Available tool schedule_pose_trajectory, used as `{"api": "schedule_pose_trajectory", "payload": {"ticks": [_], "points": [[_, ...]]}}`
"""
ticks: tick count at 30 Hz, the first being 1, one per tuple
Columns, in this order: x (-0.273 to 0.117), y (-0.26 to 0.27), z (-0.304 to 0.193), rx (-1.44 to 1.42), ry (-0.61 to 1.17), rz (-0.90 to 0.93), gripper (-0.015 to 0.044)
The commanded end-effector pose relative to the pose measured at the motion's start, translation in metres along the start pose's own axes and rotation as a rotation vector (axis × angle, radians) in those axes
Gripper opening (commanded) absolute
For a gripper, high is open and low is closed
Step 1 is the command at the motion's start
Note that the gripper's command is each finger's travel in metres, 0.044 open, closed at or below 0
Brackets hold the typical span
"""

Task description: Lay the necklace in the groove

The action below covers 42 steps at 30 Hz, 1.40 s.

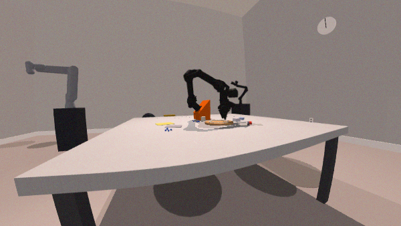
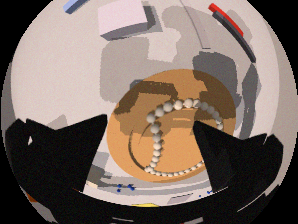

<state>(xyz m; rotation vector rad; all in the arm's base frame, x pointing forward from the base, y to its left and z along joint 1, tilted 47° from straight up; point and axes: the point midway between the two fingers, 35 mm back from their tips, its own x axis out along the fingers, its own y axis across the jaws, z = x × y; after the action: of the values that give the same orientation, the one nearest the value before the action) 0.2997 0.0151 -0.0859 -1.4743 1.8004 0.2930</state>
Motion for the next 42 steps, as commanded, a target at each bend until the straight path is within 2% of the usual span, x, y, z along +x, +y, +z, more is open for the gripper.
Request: {"api": "schedule_pose_trajectory", "payload": {"ticks": [1, 12, 18, 24, 28, 42], "points": [[-0.001, 0.0, -0.001, 0.006, -0.001, 0.004, 0.0414], [-0.029, -0.008, -0.077, 0.261, 0.003, 0.005, 0.0125], [-0.03, -0.008, -0.082, 0.277, 0.003, 0.005, 0.012], [-0.014, -0.007, -0.082, 0.278, 0.004, 0.004, 0.012], [-0.021, -0.009, -0.079, 0.279, -0.005, 0.003, 0.012], [0.001, -0.008, -0.081, 0.278, 0.002, 0.004, 0.012]]}}
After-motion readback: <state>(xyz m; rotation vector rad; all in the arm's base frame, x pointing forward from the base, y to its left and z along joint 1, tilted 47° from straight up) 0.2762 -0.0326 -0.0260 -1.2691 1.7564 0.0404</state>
